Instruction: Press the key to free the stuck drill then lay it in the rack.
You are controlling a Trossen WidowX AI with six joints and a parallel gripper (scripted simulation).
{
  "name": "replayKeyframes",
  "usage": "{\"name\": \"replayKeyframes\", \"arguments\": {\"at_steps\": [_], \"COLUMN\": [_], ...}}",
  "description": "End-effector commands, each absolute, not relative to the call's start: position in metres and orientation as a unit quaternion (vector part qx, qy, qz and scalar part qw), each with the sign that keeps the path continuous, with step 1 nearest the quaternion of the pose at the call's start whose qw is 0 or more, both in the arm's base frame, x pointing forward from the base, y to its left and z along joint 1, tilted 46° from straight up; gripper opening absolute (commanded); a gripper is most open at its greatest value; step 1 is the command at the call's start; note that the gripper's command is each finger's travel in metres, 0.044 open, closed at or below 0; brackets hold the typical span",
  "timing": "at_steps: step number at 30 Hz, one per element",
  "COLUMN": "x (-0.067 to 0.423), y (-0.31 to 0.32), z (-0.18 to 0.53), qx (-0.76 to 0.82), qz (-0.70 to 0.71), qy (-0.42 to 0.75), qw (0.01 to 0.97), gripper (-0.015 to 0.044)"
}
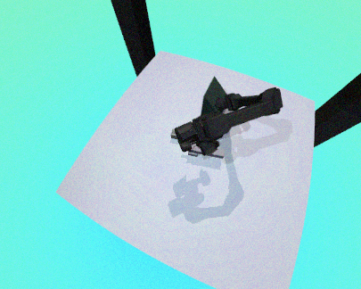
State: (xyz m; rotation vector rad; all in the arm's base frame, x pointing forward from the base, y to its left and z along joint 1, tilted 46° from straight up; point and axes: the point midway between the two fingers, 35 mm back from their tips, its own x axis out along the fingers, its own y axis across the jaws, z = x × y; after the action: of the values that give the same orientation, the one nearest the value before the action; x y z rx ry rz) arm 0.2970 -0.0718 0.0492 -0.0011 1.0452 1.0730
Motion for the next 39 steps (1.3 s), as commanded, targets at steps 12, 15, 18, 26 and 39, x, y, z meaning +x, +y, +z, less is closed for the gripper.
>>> {"name": "replayKeyframes", "arguments": {"at_steps": [12,15,18,26,39], "x": [0.305,0.305,0.305,0.305,0.306], "y": [-0.088,-0.088,-0.088,-0.088,-0.082], "z": [-0.059,-0.059,-0.059,-0.059,-0.063], "qx": [-0.338,-0.338,-0.338,-0.338,-0.338], "qz": [0.659,0.659,0.659,0.659,0.659], "qy": [0.198,0.198,0.198,0.198,0.198], "qw": [0.642,0.642,0.642,0.642,0.642], "gripper": [0.044,0.044,0.044,0.044,0.044]}}
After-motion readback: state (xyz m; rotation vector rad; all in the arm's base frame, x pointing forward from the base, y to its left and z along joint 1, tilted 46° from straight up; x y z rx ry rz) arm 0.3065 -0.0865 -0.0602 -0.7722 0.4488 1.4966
